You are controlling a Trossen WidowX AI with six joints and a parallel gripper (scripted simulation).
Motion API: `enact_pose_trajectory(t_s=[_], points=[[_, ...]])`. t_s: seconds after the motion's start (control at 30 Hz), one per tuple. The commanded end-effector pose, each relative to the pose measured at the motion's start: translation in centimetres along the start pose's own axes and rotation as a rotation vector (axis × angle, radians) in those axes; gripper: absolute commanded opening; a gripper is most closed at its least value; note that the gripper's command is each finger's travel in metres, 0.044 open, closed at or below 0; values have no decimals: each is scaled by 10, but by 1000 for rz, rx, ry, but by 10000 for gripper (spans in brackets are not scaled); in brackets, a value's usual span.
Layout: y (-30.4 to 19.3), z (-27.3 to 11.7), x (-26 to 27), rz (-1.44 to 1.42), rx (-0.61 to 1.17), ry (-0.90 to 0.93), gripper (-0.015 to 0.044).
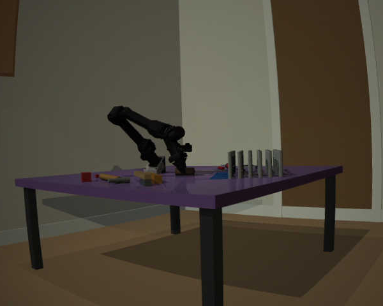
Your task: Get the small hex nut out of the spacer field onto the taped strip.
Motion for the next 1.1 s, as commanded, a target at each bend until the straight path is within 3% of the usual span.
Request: enact_pose_trajectory(t_s=[0.0,1.07], points=[[-3,-2,0,-4,-3,4,0],[7,-18,0,2,-4,2,0]])
Point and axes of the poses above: the point midway between the two fingers, 35 mm back from their tips, its own z axis out along the fingers, its own x axis across the jaws, y = z × x, the point moved 7 cm from there along -z, back along the fingers, and after that the axes turned 15 degrees about z, right-handed, at the moved point
